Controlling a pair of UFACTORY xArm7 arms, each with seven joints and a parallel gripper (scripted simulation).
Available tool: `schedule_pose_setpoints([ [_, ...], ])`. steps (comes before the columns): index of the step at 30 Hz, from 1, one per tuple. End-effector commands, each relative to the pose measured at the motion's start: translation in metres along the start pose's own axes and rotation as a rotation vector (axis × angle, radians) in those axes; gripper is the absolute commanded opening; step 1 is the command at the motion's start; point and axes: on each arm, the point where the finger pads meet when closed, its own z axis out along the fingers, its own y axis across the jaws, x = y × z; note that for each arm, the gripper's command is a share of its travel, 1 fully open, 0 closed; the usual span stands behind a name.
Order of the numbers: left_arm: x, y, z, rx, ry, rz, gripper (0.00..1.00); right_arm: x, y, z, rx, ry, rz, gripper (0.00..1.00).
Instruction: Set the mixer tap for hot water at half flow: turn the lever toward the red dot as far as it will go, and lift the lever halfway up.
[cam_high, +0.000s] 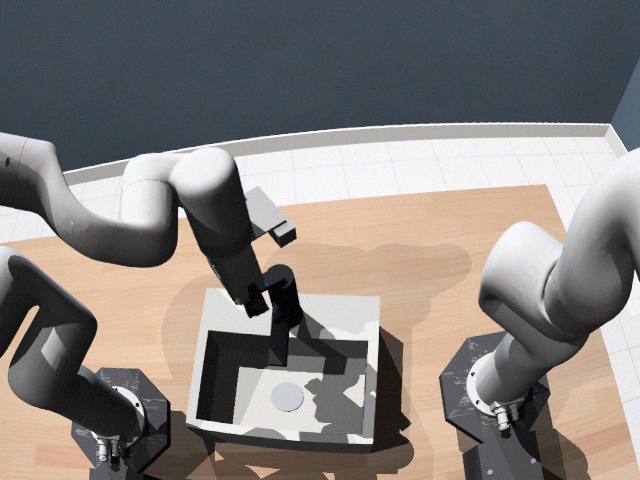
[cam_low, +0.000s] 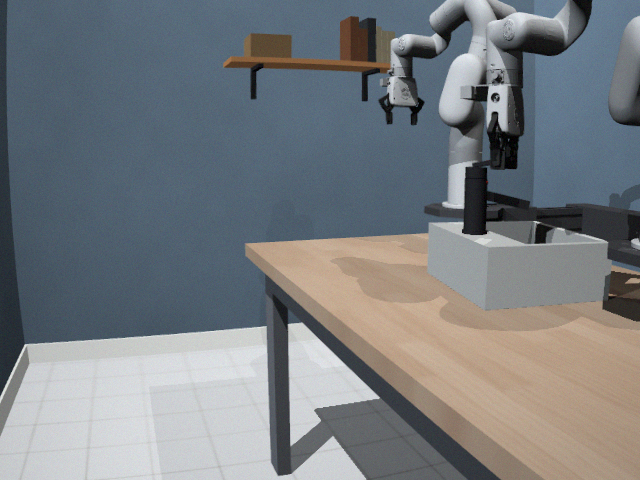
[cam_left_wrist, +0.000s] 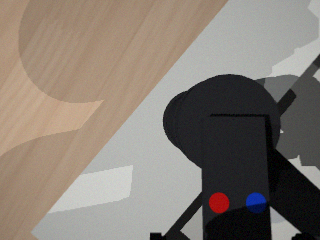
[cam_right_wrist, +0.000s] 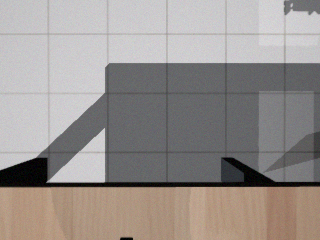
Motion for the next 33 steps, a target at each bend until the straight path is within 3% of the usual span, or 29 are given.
schedule_pose_setpoints([
  [1, 0.001, 0.0, -0.001, 0.0, 0.003, 0.0, 0.64, 0.001, 0.0, -0.001, 0.001, 0.004, 0.0, 1.0],
  [18, 0.001, 0.0, -0.004, 0.0, 0.003, 0.0, 0.64, 0.001, 0.0, -0.001, 0.001, 0.004, 0.0, 1.0],
  [33, 0.001, 0.0, -0.03, 0.0, 0.003, 0.0, 0.64, 0.001, 0.0, -0.001, 0.001, 0.004, 0.0, 1.0],
])
